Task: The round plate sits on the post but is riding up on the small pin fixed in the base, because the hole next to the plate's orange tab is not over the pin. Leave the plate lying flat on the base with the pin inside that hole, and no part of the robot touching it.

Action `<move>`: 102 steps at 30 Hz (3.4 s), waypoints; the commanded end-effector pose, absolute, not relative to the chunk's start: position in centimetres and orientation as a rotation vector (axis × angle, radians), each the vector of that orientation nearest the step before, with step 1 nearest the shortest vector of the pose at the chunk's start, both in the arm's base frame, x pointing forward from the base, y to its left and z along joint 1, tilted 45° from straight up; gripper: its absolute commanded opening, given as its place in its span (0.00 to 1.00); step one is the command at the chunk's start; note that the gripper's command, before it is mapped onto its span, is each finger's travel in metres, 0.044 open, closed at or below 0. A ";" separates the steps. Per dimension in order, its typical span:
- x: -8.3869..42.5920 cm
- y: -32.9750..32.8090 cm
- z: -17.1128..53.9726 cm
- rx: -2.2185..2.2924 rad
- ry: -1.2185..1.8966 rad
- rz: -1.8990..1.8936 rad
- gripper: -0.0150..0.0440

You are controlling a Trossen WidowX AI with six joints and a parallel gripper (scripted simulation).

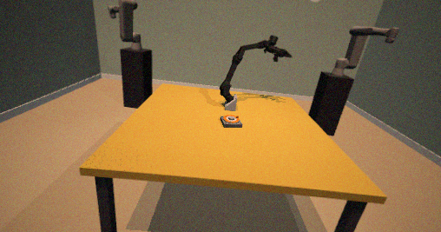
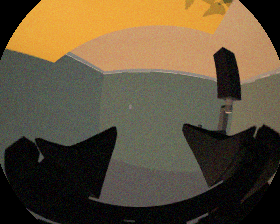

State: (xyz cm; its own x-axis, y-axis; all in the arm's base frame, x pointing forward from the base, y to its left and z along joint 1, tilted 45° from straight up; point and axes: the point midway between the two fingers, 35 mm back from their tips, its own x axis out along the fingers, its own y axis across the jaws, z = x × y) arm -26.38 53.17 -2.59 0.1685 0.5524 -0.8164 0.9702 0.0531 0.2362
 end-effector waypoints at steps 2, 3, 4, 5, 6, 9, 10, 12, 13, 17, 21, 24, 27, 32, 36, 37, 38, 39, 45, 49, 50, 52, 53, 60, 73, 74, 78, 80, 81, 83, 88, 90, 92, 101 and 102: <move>-24.7 53.4 -2.6 1.673 1.449 -0.696 0.84; -22.6 53.7 -2.7 1.752 1.393 -0.779 0.80; -20.1 53.9 -2.7 1.849 1.318 -0.876 0.75; -18.0 54.0 -2.8 1.930 1.251 -0.955 0.71; -16.9 54.0 -2.8 1.972 1.214 -0.995 0.67; -13.3 53.9 -2.8 2.109 1.084 -1.123 0.53; -12.1 53.8 -2.8 2.156 1.036 -1.165 0.49; -7.7 53.1 -2.8 2.326 0.843 -1.310 0.40; -5.3 52.6 -2.8 2.418 0.728 -1.383 0.35; -0.2 51.0 -2.7 2.615 0.443 -1.527 0.25; 5.9 48.2 -2.5 2.854 0.013 -1.663 0.25; 9.6 46.0 -2.4 2.993 -0.305 -1.713 0.25; 12.1 44.1 -2.2 3.085 -0.559 -1.726 0.25; 17.9 38.5 -1.8 3.265 -1.309 -1.638 0.25; 20.7 34.6 -1.4 3.311 -1.819 -1.471 0.25; 21.7 33.1 -1.3 3.312 -2.022 -1.380 0.25; 22.3 31.9 -1.2 3.305 -2.168 -1.304 0.25; 22.9 30.8 -1.1 3.292 -2.314 -1.219 0.25; 25.6 23.7 -0.3 3.061 -3.160 -0.509 0.25; 26.3 19.9 0.2 2.810 -3.541 0.015 0.25; 26.5 19.0 0.3 2.739 -3.615 0.147 0.25; 26.7 15.8 0.7 2.436 -3.833 0.667 0.25; 26.7 14.3 0.9 2.275 -3.900 0.921 0.25; 27.0 11.6 1.2 1.938 -3.959 1.412 0.25; 27.6 9.9 -0.7 1.939 -3.959 1.412 0.25; 27.7 9.6 -1.0 1.939 -3.959 1.413 0.25; 27.9 8.4 -2.1 1.941 -3.956 1.416 0.25; 27.9 8.4 -2.2 1.941 -3.956 1.416 0.25; 27.9 8.4 -2.2 1.941 -3.956 1.416 0.25; 27.9 8.4 -2.2 1.941 -3.956 1.416 0.25; 27.5 8.3 -2.1 1.941 -3.956 1.416 0.25; 27.3 8.2 -2.1 1.941 -3.956 1.416 0.25; 27.0 8.1 -2.0 1.941 -3.956 1.416 0.25; 26.1 7.6 -1.9 1.941 -3.955 1.415 0.25; 26.0 7.6 -1.9 1.941 -3.955 1.415 0.25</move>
